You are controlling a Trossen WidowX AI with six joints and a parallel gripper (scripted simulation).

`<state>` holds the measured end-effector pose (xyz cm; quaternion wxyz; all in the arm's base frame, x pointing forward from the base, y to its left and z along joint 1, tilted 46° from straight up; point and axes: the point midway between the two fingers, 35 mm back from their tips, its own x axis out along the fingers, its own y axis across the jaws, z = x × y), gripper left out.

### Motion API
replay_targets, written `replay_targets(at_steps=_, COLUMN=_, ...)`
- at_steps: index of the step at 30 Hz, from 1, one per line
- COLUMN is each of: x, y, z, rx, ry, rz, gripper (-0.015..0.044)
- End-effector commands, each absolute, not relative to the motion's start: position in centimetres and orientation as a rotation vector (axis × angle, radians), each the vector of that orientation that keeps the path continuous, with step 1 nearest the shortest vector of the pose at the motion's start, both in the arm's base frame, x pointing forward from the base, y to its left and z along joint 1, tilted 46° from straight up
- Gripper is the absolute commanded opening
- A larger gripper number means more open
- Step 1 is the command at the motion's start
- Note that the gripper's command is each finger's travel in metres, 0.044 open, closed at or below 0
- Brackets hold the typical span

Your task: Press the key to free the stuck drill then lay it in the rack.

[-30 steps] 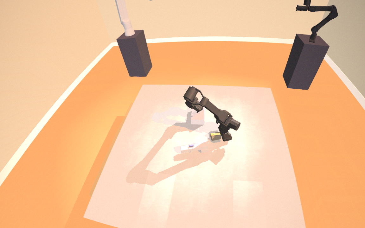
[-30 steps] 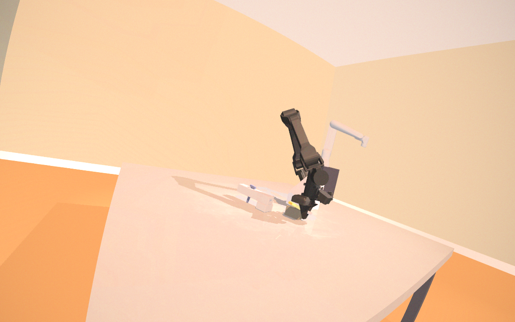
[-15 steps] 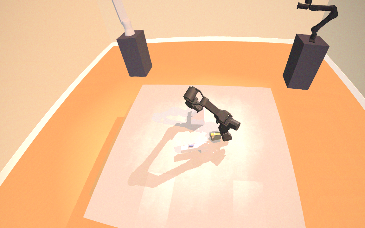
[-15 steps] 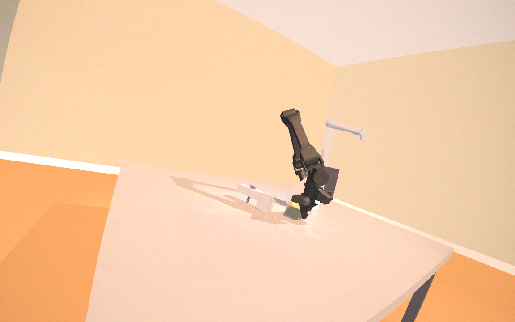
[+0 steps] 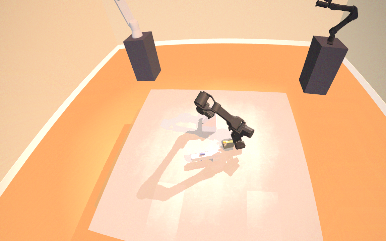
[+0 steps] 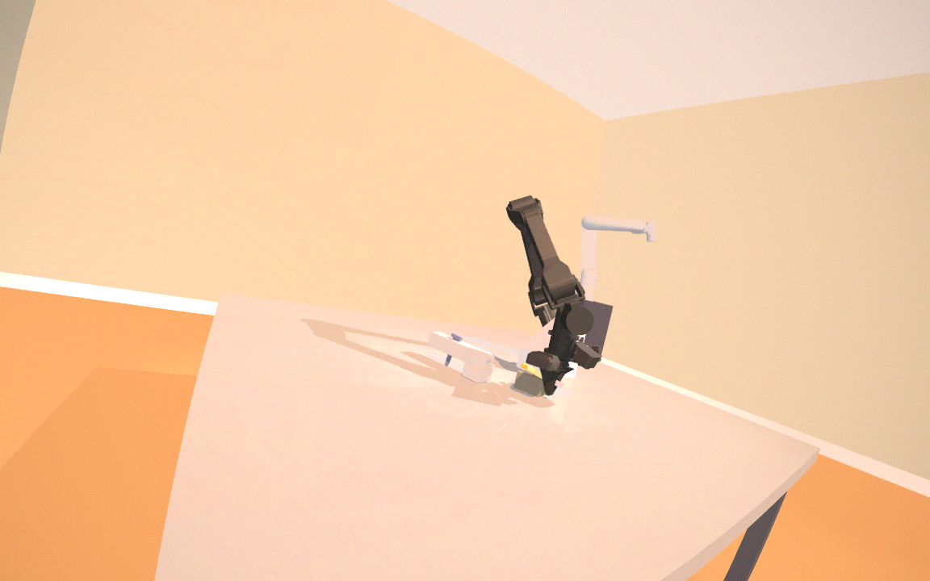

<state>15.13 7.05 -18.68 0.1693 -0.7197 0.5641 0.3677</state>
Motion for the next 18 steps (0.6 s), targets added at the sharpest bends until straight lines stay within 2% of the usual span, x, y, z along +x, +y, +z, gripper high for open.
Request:
replay_targets(at_steps=1, x=15.0, y=6.26, z=-18.76, rx=-2.052, ry=1.625, rz=1.04, gripper=0.0)
replay_targets(at_steps=9, x=15.0, y=6.26, z=-18.76, rx=-2.052, ry=1.625, rz=1.04, gripper=0.0)
replay_targets(at_steps=18, x=15.13, y=7.05, z=-18.68, rx=-2.046, ry=1.603, rz=1.045, gripper=0.0236)
